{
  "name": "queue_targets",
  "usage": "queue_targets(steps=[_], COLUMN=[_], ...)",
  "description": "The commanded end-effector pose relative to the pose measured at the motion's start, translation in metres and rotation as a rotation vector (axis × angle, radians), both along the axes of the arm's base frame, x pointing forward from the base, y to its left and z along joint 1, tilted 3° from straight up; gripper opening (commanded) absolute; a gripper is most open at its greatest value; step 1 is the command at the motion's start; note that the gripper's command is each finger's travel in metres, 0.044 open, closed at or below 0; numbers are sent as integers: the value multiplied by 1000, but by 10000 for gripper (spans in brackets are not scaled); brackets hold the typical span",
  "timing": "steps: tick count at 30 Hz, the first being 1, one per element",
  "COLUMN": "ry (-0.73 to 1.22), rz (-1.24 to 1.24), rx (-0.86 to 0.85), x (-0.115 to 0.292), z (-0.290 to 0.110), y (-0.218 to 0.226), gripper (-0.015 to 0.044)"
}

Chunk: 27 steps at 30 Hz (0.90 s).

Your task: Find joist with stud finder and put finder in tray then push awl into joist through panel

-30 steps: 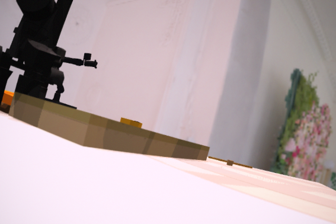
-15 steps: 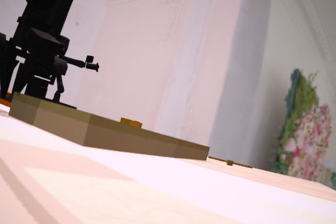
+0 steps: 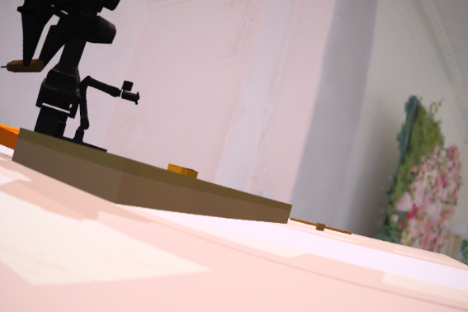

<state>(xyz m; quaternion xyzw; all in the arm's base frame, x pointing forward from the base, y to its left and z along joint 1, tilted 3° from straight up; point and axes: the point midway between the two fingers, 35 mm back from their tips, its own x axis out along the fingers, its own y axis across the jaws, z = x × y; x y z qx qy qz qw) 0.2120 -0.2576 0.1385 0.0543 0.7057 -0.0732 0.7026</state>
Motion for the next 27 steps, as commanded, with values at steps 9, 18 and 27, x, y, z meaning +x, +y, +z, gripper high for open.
queue_targets(steps=[9, 18, 27], ry=[-114, -303, -488], rz=[-98, -252, -384], rx=[-43, -116, -195], x=[-11, -28, -45], z=[18, 33, 49], y=[-4, -11, -15], gripper=[0, 0, 0])
